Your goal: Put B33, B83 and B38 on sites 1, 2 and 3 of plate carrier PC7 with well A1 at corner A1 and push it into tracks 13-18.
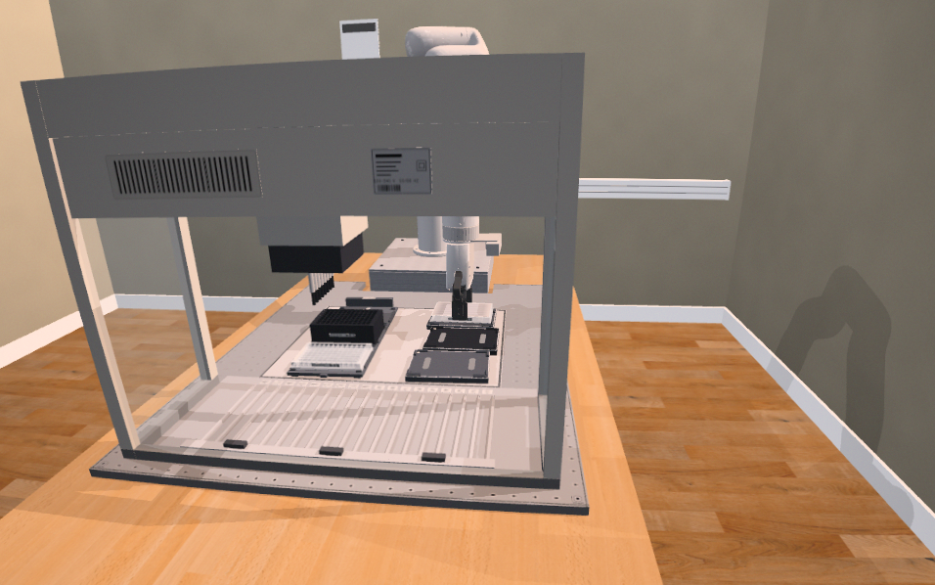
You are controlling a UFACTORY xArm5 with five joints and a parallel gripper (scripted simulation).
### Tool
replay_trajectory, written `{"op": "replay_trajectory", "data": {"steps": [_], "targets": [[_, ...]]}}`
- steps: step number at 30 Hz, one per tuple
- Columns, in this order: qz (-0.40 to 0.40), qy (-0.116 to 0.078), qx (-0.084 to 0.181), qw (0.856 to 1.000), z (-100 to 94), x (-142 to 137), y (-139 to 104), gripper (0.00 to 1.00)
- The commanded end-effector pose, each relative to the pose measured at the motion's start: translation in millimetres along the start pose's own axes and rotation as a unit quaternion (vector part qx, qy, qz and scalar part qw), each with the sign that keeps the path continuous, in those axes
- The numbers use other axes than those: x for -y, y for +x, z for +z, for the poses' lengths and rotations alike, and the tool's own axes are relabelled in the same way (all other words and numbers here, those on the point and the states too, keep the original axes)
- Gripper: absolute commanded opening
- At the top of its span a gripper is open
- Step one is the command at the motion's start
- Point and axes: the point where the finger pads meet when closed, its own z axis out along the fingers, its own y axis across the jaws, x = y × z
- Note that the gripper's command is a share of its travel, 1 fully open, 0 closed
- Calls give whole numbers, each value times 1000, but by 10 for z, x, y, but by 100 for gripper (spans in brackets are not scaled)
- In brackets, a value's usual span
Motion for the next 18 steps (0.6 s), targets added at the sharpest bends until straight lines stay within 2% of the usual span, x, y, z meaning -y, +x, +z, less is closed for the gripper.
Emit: {"op": "replay_trajectory", "data": {"steps": [1, 18], "targets": [[0, -2, 1, 1000, -44, -12, 4, 0], [0, -2, 1, 1000, -144, -12, 4, 0]]}}
